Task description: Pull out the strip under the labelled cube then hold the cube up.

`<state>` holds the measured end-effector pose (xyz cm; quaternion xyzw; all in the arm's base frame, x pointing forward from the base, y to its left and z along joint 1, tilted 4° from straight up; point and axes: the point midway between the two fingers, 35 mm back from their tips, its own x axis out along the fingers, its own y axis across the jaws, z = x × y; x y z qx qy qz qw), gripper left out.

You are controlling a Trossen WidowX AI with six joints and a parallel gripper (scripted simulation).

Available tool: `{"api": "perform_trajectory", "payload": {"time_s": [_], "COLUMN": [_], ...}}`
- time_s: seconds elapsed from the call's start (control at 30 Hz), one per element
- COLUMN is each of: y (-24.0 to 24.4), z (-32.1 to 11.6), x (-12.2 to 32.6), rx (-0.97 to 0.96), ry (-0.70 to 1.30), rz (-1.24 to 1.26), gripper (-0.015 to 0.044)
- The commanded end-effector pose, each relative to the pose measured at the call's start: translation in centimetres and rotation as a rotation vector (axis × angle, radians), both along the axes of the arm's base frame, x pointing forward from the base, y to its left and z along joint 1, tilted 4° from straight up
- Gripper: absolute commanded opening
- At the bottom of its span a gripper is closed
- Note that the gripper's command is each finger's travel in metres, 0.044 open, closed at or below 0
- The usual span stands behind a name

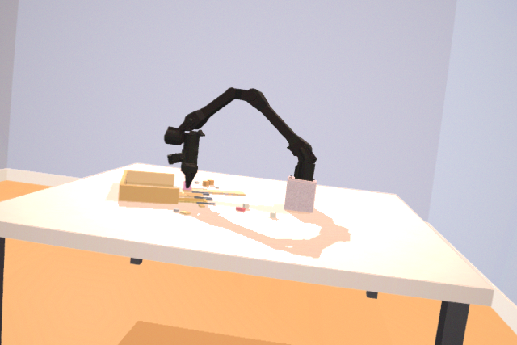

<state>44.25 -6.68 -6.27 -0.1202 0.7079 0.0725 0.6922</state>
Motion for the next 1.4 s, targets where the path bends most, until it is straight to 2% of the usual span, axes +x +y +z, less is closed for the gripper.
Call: {"api": "perform_trajectory", "payload": {"time_s": [0.0,0.6,0.8,1.37], "y": [0.0,1.1,1.2,2.0], "z": [0.2,4.0,4.2,4.2], "x": [-0.2,-5.7,-6.4,-12.2], "rx": [0.0,0.003,0.003,0.004], "ry": [-0.001,0.002,0.003,0.007], "rz": [0.0,-0.001,-0.001,-0.001], "gripper": [0.0,0.0,0.0,0.0]}}
